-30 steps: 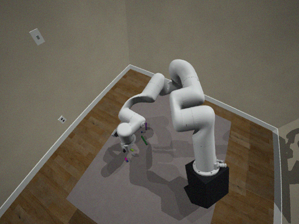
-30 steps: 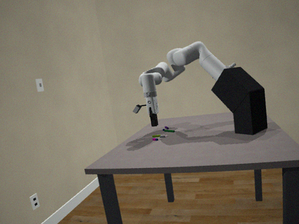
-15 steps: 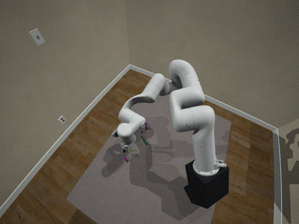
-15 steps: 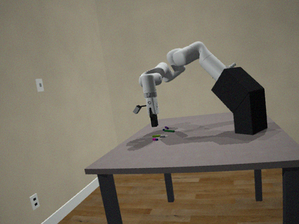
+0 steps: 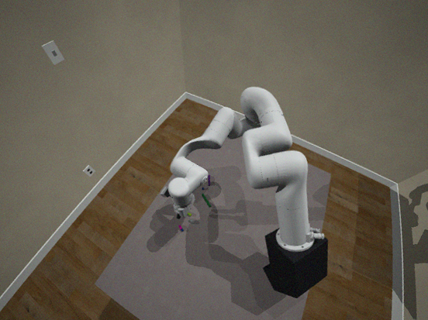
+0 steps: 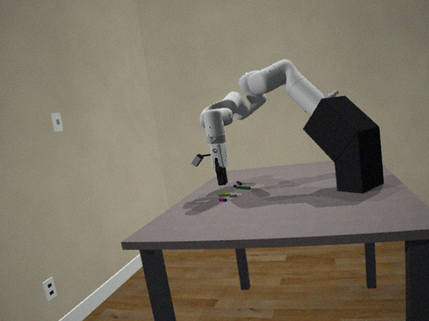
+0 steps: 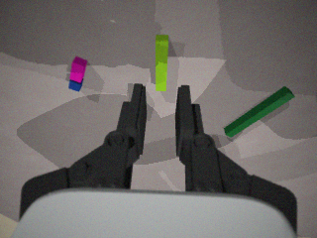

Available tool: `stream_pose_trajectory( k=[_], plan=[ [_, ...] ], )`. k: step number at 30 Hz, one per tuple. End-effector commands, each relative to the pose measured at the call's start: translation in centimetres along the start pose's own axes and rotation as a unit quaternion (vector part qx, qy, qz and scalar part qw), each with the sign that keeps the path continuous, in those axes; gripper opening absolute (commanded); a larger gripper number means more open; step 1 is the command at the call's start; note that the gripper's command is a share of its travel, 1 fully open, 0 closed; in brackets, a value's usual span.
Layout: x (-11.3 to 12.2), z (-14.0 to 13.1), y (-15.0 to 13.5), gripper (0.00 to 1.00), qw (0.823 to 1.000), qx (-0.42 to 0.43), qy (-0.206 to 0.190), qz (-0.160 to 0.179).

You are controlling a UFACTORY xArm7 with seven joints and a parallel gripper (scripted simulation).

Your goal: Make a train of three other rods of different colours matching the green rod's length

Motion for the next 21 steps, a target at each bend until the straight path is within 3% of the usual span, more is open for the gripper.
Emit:
stream_pose_trajectory(
  k=[1, 21],
  plan=[
    [-0.8, 0.1, -0.1, 0.24, 1.000, 0.001, 0.001, 0.001],
    [-3.1, 0.1, -0.1, 0.24, 1.000, 0.001, 0.001, 0.001]
  ],
)
Point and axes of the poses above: the point where the finger pads meet when closed, its own x axis back along the fingers, its own y axis across the jaws, z = x × y, the point moved 2 cm from there along x, back along the fingers, and after that the axes turned 2 degrees about x, right-handed, at the moved point
